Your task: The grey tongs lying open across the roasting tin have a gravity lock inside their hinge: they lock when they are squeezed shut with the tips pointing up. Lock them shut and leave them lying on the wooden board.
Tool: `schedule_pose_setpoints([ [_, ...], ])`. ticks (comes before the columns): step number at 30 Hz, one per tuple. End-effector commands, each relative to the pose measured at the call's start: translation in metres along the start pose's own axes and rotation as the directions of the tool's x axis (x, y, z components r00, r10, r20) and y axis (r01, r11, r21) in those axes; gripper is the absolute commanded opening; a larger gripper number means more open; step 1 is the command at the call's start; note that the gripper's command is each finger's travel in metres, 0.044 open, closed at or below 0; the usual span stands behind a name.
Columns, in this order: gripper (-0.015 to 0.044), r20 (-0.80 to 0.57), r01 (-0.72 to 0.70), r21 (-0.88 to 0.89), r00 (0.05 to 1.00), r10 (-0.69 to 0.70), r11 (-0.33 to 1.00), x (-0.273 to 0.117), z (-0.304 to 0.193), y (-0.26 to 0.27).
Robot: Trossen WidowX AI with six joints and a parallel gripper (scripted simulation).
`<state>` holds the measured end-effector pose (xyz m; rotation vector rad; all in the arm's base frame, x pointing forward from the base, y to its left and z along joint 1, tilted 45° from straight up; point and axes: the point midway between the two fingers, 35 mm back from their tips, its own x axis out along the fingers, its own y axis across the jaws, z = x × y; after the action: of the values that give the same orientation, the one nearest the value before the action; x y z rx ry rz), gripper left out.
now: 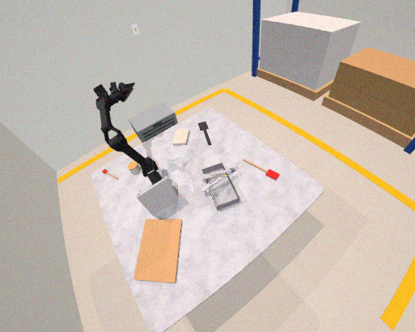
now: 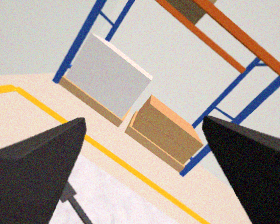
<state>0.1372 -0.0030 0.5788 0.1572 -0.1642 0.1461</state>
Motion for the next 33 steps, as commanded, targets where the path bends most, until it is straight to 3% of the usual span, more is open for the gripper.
schedule_pose_setpoints([
  [1, 0.0426, 0.0, 0.0, 0.0, 1.0, 0.0, 1.0, 0.0, 0.0, 0.0],
  [10, 0.019, -0.023, 0.014, -0.094, 1.0, -0.016, 0.996, 0.016, -0.012, 0.024],
  [23, -0.015, -0.22, -0.01, -0.42, 0.971, -0.091, 0.908, 0.108, -0.091, 0.08],
  [33, -0.015, -0.367, -0.051, -0.532, 0.913, -0.177, 0.845, 0.161, -0.155, 0.07],
])
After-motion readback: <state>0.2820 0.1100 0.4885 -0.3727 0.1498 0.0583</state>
